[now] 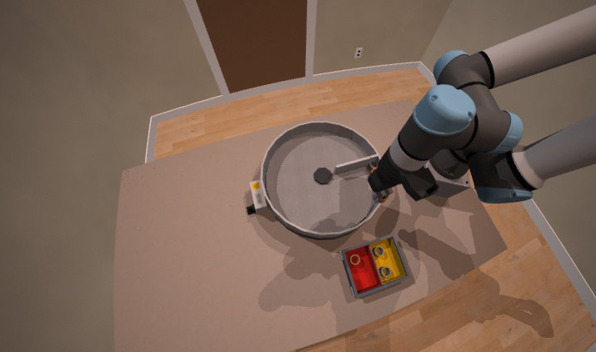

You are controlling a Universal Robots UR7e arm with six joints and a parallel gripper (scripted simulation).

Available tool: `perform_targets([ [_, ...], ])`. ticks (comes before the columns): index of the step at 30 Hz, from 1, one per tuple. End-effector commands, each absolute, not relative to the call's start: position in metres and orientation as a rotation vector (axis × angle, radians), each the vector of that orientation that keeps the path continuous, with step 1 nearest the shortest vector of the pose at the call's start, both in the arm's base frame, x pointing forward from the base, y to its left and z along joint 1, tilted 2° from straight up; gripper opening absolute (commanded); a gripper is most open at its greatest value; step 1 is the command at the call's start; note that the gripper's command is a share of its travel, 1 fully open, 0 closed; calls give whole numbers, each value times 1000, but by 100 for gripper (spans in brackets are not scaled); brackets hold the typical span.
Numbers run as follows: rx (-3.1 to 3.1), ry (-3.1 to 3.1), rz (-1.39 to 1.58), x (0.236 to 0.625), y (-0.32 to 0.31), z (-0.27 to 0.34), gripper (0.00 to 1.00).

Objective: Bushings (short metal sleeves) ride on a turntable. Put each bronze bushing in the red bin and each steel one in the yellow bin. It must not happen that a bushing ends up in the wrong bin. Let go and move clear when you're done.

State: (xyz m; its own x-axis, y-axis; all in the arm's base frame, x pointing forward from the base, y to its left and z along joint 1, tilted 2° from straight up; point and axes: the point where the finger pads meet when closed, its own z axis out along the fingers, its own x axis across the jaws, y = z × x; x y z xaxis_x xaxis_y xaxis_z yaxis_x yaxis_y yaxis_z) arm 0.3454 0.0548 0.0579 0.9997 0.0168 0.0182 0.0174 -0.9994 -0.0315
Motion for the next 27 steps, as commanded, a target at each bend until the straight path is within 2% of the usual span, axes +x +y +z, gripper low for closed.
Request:
perform_targets([
  [1,-3116,-22,-24,355,77,58,0],
  [3,-3116,-22,-24,355,77,58,0],
  [7,-3116,-22,-24,369,117,60,0],
  [10,-3116,-22,-24,369,117,60,0],
  [16,-3116,-22,-24,385,167,61,0],
  [21,-3116,-22,-24,385,167,61,0],
  [27,-3116,-22,-24,402,217,63,0],
])
